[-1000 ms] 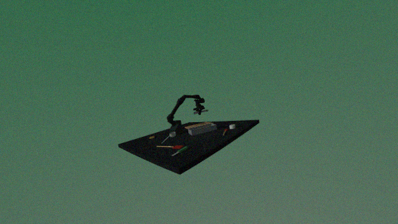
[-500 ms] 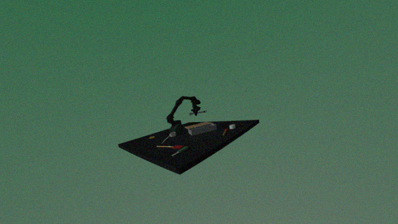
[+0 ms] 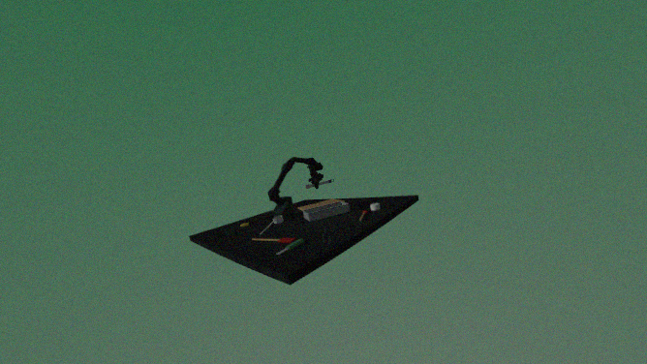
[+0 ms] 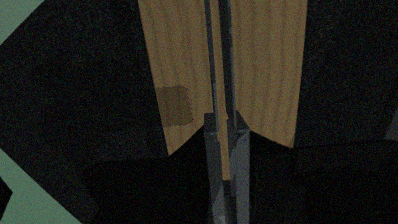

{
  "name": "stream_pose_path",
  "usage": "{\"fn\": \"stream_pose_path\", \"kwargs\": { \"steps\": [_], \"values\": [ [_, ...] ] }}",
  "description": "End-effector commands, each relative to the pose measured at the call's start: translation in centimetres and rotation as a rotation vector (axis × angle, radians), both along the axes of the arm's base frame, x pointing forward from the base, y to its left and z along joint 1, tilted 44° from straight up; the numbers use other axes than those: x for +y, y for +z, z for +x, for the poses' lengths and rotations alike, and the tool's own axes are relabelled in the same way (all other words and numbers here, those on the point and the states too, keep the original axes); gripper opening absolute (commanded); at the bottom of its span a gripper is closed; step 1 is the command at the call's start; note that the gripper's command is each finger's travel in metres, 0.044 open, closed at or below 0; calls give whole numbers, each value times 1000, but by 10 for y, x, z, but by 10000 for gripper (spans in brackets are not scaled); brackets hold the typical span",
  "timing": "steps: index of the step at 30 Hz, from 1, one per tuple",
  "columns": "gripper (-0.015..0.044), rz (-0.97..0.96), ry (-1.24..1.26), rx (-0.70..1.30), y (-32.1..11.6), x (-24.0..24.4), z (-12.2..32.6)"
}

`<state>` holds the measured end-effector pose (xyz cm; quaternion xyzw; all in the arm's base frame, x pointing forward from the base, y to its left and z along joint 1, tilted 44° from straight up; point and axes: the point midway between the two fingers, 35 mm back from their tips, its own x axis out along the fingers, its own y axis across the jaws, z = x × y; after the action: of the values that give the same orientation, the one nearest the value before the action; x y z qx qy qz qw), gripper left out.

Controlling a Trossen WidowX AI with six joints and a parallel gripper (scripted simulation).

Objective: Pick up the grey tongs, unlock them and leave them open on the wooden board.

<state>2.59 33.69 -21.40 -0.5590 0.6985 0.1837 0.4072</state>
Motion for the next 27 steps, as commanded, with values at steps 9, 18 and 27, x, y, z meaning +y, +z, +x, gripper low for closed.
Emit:
{"fn": "stream_pose_path", "kwargs": {
  "steps": [9,18,27],
  "values": [
    [-150,131,42,-53,-11,3,-2],
    [-150,232,73,-87,-17,3,-4],
    [-150,334,100,-121,-21,2,-6]
  ]
}}
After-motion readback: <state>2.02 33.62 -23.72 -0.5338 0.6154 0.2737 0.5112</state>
